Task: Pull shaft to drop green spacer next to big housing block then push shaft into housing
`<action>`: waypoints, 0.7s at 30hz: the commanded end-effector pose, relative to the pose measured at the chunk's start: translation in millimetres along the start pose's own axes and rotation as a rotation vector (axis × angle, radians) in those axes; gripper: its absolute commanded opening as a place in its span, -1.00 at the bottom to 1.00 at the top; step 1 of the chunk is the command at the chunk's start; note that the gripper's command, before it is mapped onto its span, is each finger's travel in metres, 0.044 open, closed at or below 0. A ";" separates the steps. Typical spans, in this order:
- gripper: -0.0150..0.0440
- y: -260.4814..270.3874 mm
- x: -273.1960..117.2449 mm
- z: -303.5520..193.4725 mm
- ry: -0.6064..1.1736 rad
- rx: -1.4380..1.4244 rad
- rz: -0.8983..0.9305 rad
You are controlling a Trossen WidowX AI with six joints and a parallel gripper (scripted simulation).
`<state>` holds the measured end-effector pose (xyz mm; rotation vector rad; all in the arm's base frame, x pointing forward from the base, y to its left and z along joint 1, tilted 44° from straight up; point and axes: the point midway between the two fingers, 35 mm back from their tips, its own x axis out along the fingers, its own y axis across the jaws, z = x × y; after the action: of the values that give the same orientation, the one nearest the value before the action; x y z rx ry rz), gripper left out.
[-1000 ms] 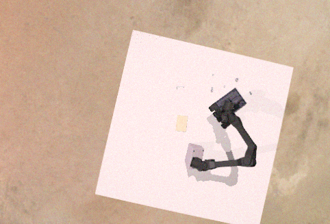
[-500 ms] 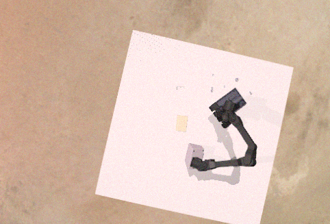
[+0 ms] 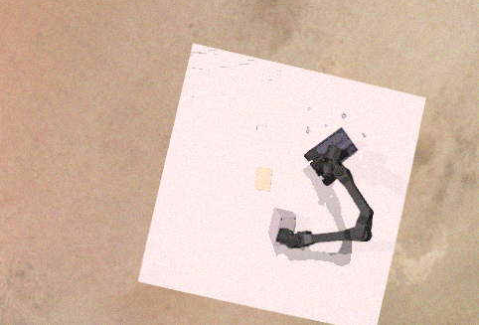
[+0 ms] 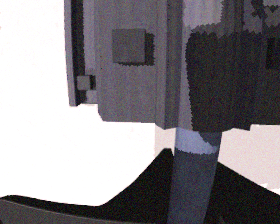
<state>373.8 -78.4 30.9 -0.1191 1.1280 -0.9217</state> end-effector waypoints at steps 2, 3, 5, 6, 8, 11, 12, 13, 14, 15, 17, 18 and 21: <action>-0.49 1.2 -1.5 4.5 -0.005 0.002 0.006; -0.49 1.2 -1.5 4.8 -0.005 0.002 0.006; -0.49 1.2 -1.5 5.3 -0.005 0.002 0.006; -0.49 1.2 -1.5 5.6 -0.005 0.002 0.006; -0.49 1.2 -1.5 6.1 -0.005 0.002 0.006; -0.49 1.1 -1.5 6.9 -0.005 0.002 0.006; -0.49 1.1 -1.5 7.2 -0.005 0.002 0.006; -0.49 1.1 -1.5 7.5 -0.005 0.002 0.006; -0.49 1.1 -1.5 7.8 -0.005 0.002 0.006; -0.49 1.1 -1.5 8.0 -0.005 0.002 0.006; -0.49 1.1 -1.5 8.6 -0.005 0.002 0.006; -0.49 1.1 -1.5 8.8 -0.005 0.002 0.006; -0.49 1.1 -1.5 9.7 -0.005 0.002 0.006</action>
<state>378.4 -80.4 33.6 -0.1192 1.1277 -0.9220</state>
